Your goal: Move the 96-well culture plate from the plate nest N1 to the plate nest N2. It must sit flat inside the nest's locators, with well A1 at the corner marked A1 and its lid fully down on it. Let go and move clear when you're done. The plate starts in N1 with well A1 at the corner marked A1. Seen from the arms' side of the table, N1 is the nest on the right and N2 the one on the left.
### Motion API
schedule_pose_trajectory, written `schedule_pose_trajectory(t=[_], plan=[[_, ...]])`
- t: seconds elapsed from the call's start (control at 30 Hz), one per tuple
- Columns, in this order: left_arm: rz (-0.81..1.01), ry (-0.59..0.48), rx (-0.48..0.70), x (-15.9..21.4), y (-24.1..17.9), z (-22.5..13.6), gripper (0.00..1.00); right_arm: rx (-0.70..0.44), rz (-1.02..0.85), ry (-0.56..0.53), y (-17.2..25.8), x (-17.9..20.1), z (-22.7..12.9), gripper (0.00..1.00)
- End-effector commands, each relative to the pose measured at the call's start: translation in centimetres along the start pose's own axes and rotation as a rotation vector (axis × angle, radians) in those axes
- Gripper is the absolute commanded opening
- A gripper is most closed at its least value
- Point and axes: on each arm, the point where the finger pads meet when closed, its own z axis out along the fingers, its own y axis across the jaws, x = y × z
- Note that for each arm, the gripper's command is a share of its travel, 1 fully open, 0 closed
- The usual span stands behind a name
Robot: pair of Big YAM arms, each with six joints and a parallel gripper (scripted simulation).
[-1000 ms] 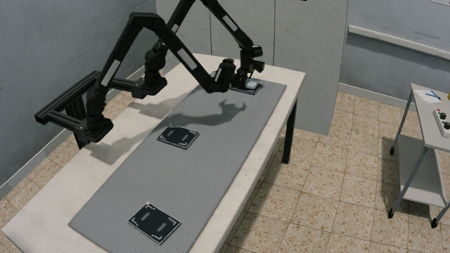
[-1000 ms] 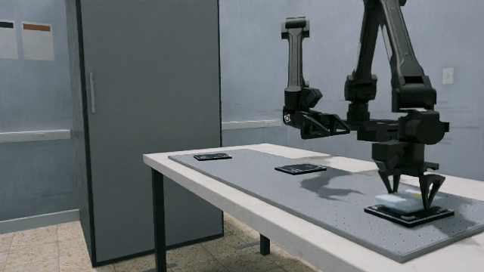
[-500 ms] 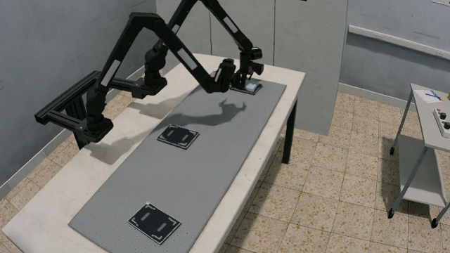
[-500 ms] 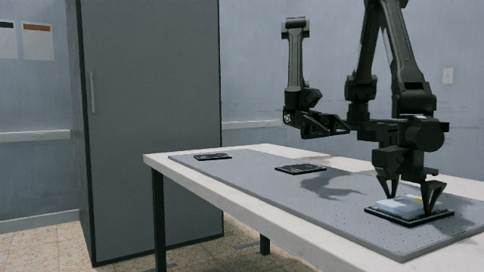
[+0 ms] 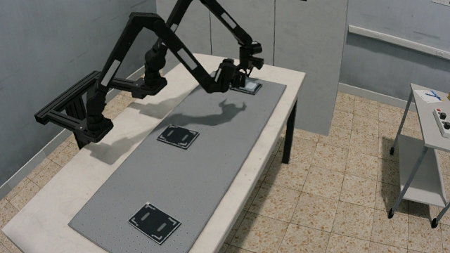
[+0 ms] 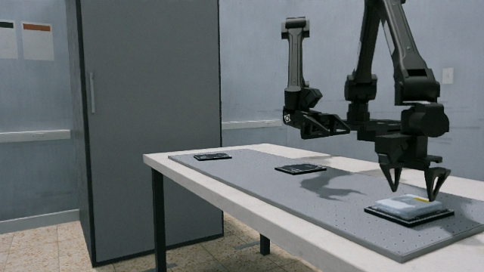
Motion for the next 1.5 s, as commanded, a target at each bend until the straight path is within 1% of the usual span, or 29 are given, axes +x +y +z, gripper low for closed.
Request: schedule_pose_trajectory(t=[0.0,0.03,0.13,0.2,0.3,0.4,0.47,0.57,0.67,0.73,0.8,0.87,0.97,1.47], plan=[[0.001,0.001,0.008,-0.1,-1.6,-1.1,1.00,0.014,-0.051,-0.057,-1.5,-3.8,0.6,1.00],[0.002,0.003,0.010,0.0,-1.7,-1.7,1.00,0.014,-0.051,-0.057,-1.5,-3.8,0.6,1.00],[0.003,-0.019,-0.017,-1.2,0.5,-5.1,1.00,0.014,-0.051,-0.057,-1.5,-3.8,0.6,1.00],[0.009,-0.049,-0.034,-1.2,1.8,-6.4,1.00,0.014,-0.051,-0.057,-1.5,-3.8,0.6,1.00],[0.023,-0.127,-0.043,-0.2,1.5,-6.1,1.00,0.014,-0.051,-0.057,-1.5,-3.8,0.6,1.00],[0.022,-0.214,-0.029,0.4,0.8,-4.7,1.00,0.014,-0.051,-0.057,-1.5,-3.8,0.6,1.00],[0.022,-0.214,-0.029,0.4,0.8,-4.7,1.00,0.014,-0.051,-0.057,-1.5,-3.8,0.6,1.00],[0.014,-0.360,-0.029,0.5,0.5,-4.4,1.00,0.014,-0.051,-0.057,-1.5,-3.8,0.6,1.00],[0.007,-0.479,-0.026,0.6,0.3,-4.3,1.00,0.014,-0.051,-0.057,-1.5,-3.8,0.6,1.00],[-0.002,-0.529,-0.002,0.8,-0.4,-3.2,1.00,0.014,-0.051,-0.057,-1.5,-3.8,0.6,1.00],[-0.005,-0.590,0.003,0.8,-0.6,-3.2,1.00,0.014,-0.051,-0.057,-1.5,-3.8,0.6,1.00],[-0.003,-0.620,-0.003,0.6,-0.3,-3.5,1.00,0.014,-0.051,-0.057,-1.5,-3.8,0.6,1.00],[0.016,-0.646,-0.022,-0.4,0.3,-4.8,1.00,0.014,-0.051,-0.057,-1.5,-3.8,0.6,1.00],[0.013,-0.642,-0.019,-0.3,0.2,-4.8,1.00,0.014,-0.051,-0.057,-1.5,-3.8,0.6,1.00]])
